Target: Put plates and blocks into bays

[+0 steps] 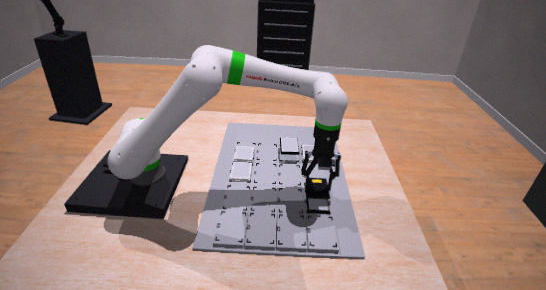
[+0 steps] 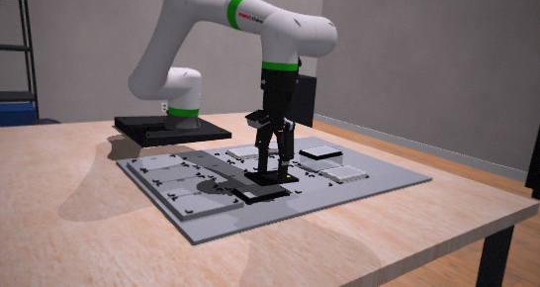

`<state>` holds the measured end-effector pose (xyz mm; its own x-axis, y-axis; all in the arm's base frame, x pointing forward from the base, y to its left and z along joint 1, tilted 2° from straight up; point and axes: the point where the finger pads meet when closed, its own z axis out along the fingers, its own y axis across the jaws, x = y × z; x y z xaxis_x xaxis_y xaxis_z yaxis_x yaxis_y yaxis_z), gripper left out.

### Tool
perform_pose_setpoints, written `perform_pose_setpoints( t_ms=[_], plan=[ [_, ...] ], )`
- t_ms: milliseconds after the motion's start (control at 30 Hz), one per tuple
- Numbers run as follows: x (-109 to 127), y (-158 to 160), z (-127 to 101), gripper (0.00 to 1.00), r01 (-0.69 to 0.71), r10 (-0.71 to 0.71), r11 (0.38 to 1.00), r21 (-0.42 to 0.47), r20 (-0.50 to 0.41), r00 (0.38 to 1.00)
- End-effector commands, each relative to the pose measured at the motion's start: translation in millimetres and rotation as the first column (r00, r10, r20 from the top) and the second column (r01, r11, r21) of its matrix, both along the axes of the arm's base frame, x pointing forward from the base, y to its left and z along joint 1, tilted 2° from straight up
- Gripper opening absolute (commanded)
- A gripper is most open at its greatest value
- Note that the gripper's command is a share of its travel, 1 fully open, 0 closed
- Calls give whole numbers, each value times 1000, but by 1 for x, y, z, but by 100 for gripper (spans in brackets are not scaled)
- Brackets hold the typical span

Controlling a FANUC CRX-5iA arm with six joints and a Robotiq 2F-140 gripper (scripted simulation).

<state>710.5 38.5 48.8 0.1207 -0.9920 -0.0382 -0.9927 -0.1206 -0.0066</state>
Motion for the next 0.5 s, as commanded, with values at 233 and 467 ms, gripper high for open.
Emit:
perform_pose_setpoints(
  t_ms=[233, 467],
  plan=[
    [1, -1, 15, 10, 0, 0, 1000, 0, 3, 1000],
    [1, -1, 22, 10, 0, 0, 1000, 0, 3, 1000]
  ],
)
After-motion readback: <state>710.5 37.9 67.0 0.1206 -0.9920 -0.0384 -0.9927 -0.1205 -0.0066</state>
